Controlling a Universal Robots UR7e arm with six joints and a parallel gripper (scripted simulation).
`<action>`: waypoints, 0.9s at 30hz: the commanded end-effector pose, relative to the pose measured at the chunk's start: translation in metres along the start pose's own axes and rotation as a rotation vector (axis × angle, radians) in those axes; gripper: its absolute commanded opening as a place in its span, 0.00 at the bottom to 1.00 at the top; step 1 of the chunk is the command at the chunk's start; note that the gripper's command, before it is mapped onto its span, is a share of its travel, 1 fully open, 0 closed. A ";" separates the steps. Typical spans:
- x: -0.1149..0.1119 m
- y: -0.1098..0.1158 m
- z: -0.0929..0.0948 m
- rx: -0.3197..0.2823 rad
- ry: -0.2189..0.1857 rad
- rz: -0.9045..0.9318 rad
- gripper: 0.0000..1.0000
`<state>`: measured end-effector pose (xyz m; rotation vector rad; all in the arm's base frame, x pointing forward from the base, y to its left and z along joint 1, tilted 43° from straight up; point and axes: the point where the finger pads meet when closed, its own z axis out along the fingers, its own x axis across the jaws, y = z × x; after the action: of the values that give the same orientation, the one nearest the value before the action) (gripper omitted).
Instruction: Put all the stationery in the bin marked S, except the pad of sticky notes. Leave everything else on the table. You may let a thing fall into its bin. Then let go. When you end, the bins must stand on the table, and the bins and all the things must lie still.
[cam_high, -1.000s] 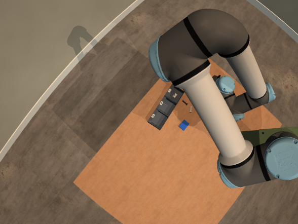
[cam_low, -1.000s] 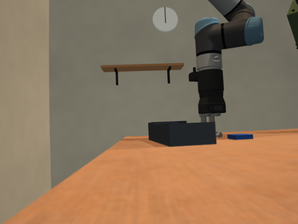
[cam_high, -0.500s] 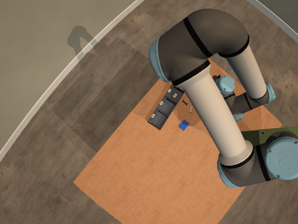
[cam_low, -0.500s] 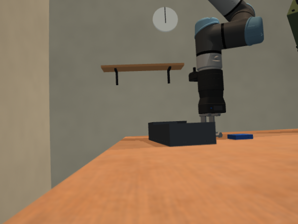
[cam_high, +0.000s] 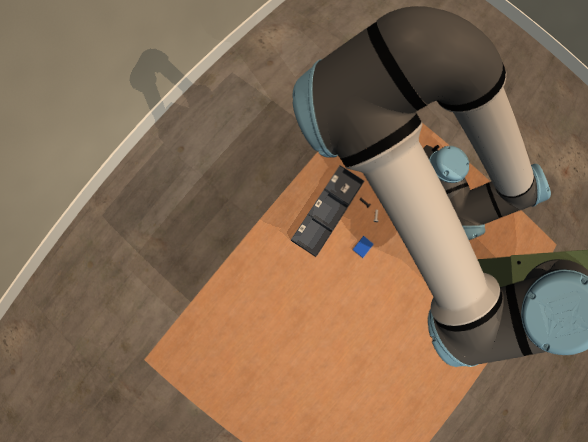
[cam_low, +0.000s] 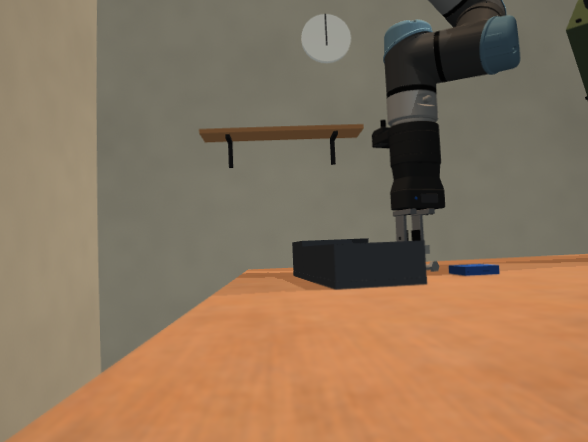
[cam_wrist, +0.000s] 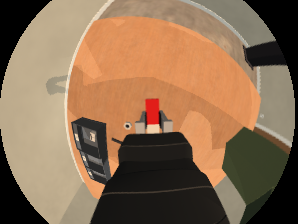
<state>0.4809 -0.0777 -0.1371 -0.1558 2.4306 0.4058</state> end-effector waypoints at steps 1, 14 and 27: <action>0.000 0.000 -0.012 -0.001 0.000 -0.001 0.45; 0.000 0.000 -0.038 -0.001 0.000 -0.001 0.45; 0.000 -0.001 -0.042 -0.001 0.000 -0.001 0.45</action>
<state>0.4584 -0.0904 -0.1092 -0.1570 2.4311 0.4072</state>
